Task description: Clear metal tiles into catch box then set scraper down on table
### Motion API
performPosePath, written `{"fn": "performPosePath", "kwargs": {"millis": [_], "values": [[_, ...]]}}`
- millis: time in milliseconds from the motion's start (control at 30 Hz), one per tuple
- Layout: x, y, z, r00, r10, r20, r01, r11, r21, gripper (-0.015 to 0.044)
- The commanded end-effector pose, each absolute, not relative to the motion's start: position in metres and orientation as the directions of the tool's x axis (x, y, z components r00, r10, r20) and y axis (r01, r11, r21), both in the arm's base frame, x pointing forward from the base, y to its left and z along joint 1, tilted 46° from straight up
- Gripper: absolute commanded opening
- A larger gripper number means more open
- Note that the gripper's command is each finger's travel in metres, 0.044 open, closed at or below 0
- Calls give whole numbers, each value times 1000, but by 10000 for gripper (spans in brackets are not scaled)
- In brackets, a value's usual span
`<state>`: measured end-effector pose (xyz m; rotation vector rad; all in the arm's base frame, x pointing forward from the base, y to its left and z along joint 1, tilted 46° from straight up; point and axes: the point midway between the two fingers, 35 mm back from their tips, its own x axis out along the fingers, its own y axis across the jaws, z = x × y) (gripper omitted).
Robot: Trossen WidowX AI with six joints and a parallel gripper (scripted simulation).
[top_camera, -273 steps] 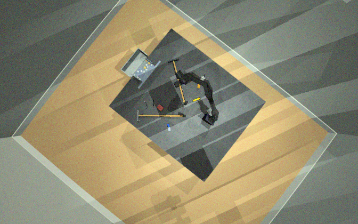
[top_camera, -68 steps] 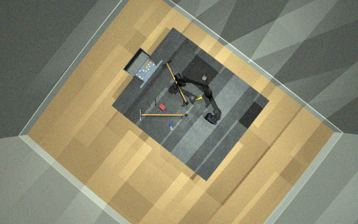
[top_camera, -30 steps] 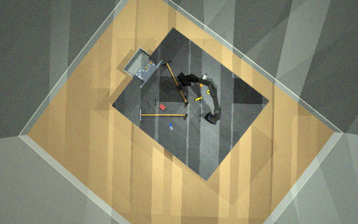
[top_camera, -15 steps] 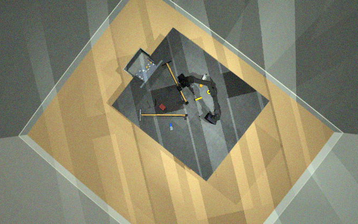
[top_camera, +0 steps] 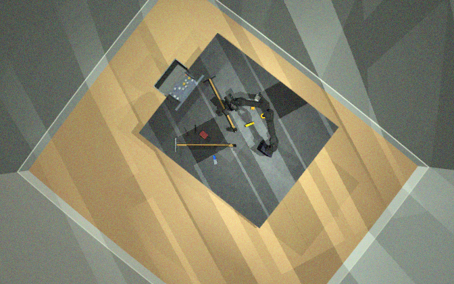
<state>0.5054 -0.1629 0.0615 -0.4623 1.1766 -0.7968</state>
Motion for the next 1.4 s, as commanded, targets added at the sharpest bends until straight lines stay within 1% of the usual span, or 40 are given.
{"fn": "performPosePath", "kwargs": {"millis": [0, 367, 1367], "values": [[504, -170, 54, 167, -755, -634, 302, 651, -696, 0], [497, -190, 36, 168, -758, -630, 301, 648, -700, 0], [514, -176, 20, 168, -757, -632, 302, 650, -698, 0]]}}
